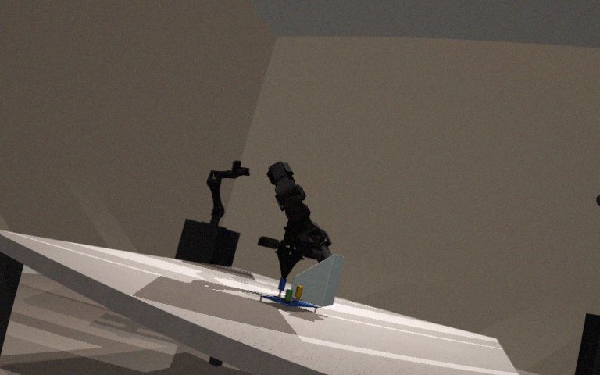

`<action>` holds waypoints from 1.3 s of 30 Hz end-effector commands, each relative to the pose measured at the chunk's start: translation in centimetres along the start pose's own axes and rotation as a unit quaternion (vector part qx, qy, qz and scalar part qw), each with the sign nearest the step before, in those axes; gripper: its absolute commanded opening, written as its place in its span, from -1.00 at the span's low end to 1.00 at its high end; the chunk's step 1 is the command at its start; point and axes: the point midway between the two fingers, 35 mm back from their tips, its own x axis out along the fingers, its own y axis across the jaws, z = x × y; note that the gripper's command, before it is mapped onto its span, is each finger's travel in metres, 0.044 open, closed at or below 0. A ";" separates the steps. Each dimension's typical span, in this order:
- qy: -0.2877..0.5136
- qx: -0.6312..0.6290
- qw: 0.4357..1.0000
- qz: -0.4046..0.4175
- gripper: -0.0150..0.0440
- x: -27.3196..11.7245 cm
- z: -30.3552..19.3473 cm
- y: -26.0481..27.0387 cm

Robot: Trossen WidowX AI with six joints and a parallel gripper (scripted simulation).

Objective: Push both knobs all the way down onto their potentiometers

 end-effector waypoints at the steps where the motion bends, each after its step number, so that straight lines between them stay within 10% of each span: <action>1: 0.003 0.003 1.000 0.001 -0.49 0.6 -0.1 -0.1; 39: 0.003 0.003 1.000 0.000 -0.49 2.0 -0.1 -0.1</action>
